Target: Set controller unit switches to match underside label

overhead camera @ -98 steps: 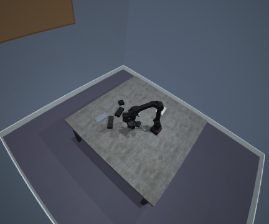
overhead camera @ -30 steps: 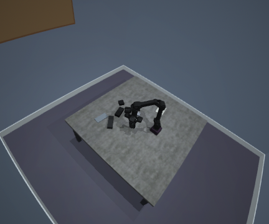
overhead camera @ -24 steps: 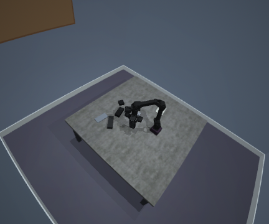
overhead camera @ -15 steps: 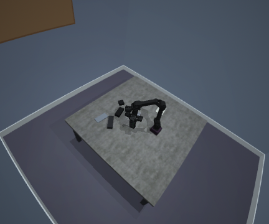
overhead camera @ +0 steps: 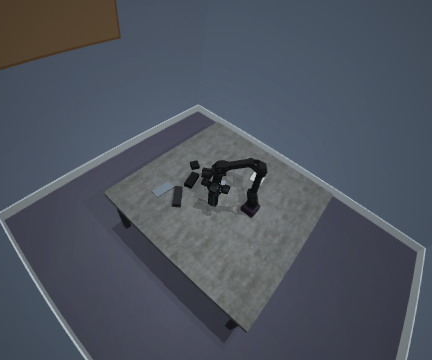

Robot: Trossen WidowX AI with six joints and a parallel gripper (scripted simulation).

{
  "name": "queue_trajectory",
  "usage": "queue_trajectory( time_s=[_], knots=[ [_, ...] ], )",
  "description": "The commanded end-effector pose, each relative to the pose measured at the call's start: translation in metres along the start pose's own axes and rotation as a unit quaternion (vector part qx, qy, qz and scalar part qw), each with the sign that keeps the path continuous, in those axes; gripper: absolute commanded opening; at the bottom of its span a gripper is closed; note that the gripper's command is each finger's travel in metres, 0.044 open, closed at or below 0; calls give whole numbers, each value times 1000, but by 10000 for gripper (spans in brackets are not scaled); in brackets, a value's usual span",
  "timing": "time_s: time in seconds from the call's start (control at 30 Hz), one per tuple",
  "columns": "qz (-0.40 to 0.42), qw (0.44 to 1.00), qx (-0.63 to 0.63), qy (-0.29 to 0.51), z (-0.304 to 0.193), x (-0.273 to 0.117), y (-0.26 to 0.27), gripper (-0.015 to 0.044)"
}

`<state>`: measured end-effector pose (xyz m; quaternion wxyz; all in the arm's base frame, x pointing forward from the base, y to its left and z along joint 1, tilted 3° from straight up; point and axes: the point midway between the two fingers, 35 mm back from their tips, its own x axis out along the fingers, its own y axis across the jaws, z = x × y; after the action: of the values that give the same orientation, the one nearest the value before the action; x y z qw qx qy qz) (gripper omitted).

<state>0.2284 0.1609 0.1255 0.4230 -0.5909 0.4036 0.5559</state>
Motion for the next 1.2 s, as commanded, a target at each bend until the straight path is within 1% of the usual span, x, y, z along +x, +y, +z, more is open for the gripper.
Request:
queue_trajectory(
  time_s=[0.0, 1.17],
  knots=[
    [6, 1000, -1, 6, -6, 4, 3, 335],
    [6, 1000, -1, 7, -35, 7, 3, 335]
  ],
)
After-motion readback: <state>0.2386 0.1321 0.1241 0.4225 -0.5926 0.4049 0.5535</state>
